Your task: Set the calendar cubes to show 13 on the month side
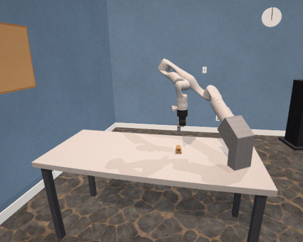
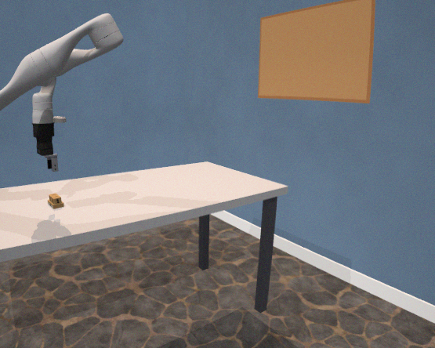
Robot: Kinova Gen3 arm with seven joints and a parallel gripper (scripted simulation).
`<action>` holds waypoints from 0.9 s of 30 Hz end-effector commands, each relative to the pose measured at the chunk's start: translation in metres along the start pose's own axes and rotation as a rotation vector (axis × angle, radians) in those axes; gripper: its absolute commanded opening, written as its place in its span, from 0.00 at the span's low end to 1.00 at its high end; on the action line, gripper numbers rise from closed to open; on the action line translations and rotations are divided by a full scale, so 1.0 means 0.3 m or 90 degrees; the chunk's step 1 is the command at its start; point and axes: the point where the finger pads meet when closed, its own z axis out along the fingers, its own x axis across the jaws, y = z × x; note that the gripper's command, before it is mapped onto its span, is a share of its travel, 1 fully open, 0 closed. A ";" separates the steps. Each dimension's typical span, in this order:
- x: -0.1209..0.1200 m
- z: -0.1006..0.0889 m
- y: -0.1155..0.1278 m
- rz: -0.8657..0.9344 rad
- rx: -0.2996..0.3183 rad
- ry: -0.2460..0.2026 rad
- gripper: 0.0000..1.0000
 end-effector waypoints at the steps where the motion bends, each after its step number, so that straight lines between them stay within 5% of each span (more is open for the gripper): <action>1: -0.002 -0.003 -0.011 -0.012 0.009 0.001 1.00; 27: -0.002 0.018 -0.022 0.141 0.007 -0.001 1.00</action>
